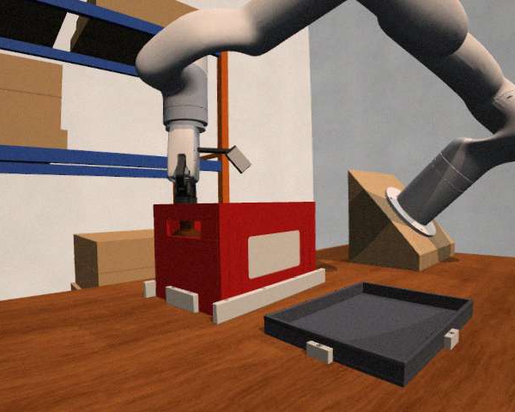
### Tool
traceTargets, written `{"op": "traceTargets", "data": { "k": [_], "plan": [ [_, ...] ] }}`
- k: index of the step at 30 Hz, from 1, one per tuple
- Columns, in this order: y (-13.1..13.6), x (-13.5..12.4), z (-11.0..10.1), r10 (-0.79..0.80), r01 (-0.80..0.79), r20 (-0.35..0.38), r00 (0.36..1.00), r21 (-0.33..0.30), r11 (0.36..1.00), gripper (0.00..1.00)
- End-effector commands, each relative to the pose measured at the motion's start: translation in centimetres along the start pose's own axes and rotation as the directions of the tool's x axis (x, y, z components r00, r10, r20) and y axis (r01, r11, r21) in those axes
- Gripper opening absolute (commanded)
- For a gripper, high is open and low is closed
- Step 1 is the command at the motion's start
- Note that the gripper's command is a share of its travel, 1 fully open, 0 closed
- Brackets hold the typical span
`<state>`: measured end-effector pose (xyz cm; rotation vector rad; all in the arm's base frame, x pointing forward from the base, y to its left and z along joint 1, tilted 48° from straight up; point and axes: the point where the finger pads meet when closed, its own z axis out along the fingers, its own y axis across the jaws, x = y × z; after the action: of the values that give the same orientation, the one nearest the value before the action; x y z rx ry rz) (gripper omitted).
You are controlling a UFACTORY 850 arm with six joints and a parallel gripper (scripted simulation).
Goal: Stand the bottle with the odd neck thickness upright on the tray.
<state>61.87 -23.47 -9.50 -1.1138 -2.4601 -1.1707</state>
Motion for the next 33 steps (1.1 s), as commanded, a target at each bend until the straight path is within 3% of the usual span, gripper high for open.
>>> {"op": "traceTargets", "data": {
  "k": [1, 27, 28, 33],
  "plan": [
    [0.05, -0.06, 0.21, -0.001, 0.001, 0.002, 1.0, -0.001, 1.0, 0.65],
    [0.05, -0.07, 0.5, -0.001, 0.001, 0.002, 1.0, -0.001, 1.0, 0.65],
    [0.05, -0.07, 0.5, -0.001, 0.001, 0.002, 1.0, -0.001, 1.0, 0.0],
    [0.05, -0.07, 0.5, -0.001, 0.001, 0.002, 1.0, -0.001, 1.0, 0.0]
  ]
}}
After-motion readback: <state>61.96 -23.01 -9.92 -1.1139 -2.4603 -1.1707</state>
